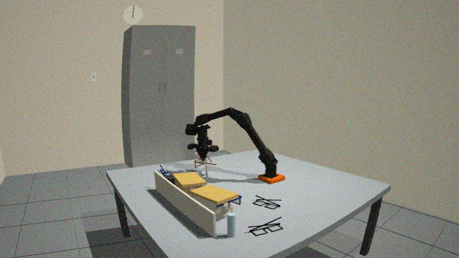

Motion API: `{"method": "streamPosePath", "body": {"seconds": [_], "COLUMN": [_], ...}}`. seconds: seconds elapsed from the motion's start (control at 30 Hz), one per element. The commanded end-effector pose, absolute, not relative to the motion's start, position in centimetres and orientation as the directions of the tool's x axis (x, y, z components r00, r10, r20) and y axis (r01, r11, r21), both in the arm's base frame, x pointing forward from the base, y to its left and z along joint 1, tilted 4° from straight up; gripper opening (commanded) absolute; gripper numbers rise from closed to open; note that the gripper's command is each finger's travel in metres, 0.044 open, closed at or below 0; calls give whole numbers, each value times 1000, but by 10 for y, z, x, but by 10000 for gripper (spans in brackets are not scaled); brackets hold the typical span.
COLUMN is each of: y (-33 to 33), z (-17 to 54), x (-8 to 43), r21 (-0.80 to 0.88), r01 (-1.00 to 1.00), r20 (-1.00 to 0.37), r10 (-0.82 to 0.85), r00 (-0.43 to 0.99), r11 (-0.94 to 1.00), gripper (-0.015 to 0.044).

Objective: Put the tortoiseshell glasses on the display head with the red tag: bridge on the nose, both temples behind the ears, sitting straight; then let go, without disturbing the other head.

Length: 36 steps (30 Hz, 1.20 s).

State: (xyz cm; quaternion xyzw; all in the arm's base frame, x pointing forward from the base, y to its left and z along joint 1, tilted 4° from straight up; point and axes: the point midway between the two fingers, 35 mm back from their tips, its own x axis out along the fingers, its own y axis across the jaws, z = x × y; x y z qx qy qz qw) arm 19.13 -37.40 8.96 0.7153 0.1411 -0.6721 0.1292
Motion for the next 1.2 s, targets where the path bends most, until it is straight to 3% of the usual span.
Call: {"method": "streamPosePath", "body": {"seconds": [0.0, 0.37, 0.53, 0.87, 1.17], "y": [-376, -374, -365, -333, -302], "z": [110, 134, 135, 138, 140], "x": [192, 192, 205, 242, 271], "r21": [5, 6, 15, 42, 62], "r01": [371, 383, 511, 837, 983], "r20": [-998, -998, -998, -998, -997], "r10": [19, 19, 20, 22, 25], "r00": [61, 61, 61, 65, 67], "r11": [-929, -924, -860, -546, -173], "gripper": [0, 0, 0, 0, 0]}}
